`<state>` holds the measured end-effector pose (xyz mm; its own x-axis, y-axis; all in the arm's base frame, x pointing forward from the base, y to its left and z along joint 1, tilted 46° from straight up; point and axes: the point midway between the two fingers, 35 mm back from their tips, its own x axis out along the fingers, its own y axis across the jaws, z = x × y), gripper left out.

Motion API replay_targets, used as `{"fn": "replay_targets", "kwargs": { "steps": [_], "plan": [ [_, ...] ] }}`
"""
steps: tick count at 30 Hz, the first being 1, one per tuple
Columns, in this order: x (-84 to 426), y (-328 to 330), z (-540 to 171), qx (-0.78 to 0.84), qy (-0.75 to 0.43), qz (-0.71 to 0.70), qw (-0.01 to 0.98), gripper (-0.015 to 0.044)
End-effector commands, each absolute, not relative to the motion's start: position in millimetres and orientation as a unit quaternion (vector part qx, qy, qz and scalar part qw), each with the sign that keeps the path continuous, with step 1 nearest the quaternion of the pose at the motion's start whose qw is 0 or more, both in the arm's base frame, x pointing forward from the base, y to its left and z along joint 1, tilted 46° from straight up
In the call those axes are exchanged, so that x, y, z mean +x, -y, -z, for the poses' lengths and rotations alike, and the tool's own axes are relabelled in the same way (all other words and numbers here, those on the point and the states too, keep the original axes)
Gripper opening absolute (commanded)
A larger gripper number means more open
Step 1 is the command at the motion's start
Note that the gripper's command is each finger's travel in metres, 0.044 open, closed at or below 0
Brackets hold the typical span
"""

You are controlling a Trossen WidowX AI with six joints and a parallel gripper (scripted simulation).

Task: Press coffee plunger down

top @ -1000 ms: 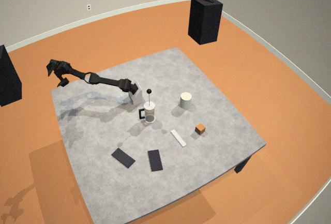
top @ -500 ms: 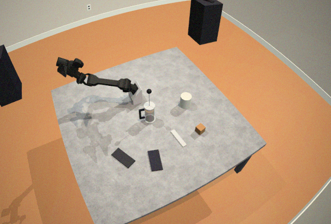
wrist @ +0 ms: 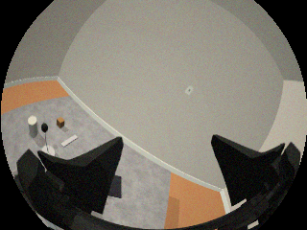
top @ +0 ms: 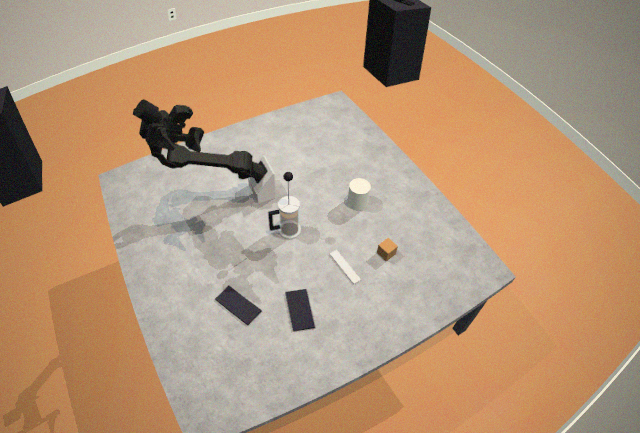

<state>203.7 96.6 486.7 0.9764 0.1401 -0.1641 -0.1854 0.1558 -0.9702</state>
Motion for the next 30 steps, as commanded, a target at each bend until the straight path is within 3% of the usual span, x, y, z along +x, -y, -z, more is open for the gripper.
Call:
{"fn": "replay_targets", "kwargs": {
  "steps": [1,14,24,30],
  "plan": [
    [219,-130,-442,-0.614,-0.078,-0.137,0.773,0.044],
    [213,-204,-271,-0.46,-0.282,-0.072,0.839,0.044],
    [189,-209,-184,-0.39,-0.275,0.059,0.877,0.044],
    [185,-202,-172,-0.384,-0.268,0.068,0.881,0.044]
  ]
}}
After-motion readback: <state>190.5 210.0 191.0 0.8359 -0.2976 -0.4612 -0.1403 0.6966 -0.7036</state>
